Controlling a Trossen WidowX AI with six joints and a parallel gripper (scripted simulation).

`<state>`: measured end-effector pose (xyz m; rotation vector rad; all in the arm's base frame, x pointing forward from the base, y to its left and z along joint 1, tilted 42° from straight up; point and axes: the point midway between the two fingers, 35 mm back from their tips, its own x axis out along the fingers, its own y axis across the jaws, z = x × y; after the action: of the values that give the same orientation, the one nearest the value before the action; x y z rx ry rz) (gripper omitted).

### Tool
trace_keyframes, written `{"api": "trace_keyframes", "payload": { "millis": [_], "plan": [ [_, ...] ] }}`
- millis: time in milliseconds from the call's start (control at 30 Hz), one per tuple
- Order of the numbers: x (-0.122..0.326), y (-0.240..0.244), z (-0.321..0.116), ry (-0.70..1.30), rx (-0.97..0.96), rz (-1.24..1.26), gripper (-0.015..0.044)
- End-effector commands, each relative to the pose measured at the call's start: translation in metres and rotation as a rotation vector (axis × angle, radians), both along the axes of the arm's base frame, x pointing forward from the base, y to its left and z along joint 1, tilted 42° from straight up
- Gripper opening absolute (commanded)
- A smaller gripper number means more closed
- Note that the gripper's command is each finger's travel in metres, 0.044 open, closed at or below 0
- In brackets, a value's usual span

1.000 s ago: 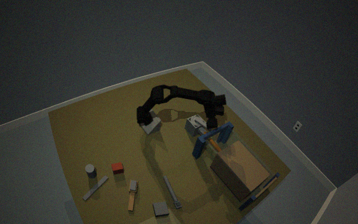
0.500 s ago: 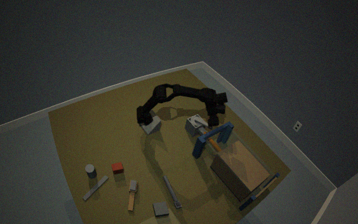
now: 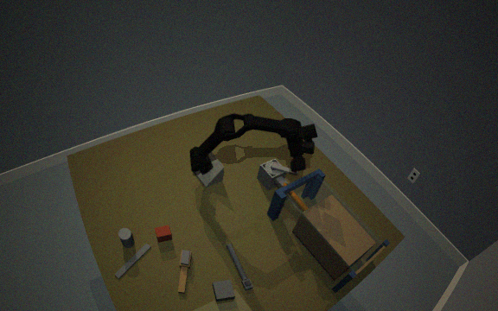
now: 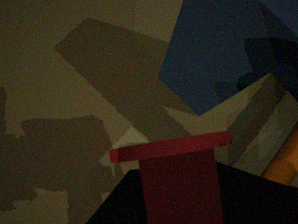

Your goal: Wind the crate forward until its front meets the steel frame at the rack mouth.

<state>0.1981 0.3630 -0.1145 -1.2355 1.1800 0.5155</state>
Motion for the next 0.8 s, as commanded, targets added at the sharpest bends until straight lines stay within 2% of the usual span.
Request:
{"api": "trace_keyframes", "payload": {
  "millis": [0,767],
  "plan": [
    [-0.013,0.003,-0.008,0.023,0.002,0.001,0.0],
    [-0.049,0.011,-0.02,0.026,0.004,0.001,0.0]
  ]
}}
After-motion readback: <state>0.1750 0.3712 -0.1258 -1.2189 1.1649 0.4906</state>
